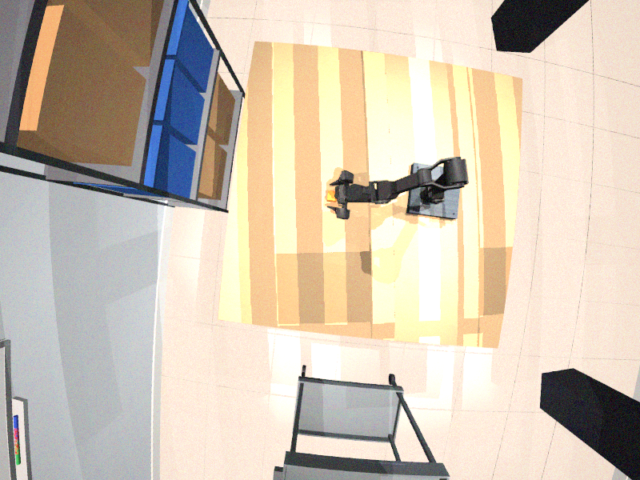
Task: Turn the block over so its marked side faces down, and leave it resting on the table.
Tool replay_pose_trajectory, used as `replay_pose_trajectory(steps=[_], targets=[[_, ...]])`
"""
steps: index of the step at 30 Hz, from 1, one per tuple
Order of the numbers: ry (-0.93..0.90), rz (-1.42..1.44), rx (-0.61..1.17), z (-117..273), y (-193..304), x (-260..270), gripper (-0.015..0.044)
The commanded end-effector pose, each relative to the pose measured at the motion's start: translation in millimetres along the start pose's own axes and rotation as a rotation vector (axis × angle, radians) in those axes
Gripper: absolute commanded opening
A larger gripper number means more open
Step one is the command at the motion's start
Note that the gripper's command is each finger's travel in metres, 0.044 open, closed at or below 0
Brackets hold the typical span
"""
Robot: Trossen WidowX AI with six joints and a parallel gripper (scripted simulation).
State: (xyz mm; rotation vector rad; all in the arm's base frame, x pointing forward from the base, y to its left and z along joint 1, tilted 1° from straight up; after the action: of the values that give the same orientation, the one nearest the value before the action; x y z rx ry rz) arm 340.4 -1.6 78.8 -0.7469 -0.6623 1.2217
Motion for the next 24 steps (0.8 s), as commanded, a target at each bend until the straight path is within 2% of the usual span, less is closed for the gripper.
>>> replay_pose_trajectory(steps=[1,2,7,24], targets=[[0.015,-0.01,0.281,34,-51,3,0.044],[0.009,-0.018,0.273,40,-64,5,0.044],[0.025,-0.013,0.377,56,-66,2,0.044],[0.026,-0.013,0.379,56,-66,2,0.044]])
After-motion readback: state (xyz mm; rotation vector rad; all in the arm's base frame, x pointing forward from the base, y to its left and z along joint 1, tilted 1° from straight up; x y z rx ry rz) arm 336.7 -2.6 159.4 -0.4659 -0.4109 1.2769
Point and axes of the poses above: the point midway between the two fingers, 35 mm back from their tips, its own z axis back along the fingers, its own x axis across the jaws, y = z × x, the point moved 8 cm from there along z, back along the fingers, and after that the axes turned 5 degrees about -z, right-handed, at the moved point
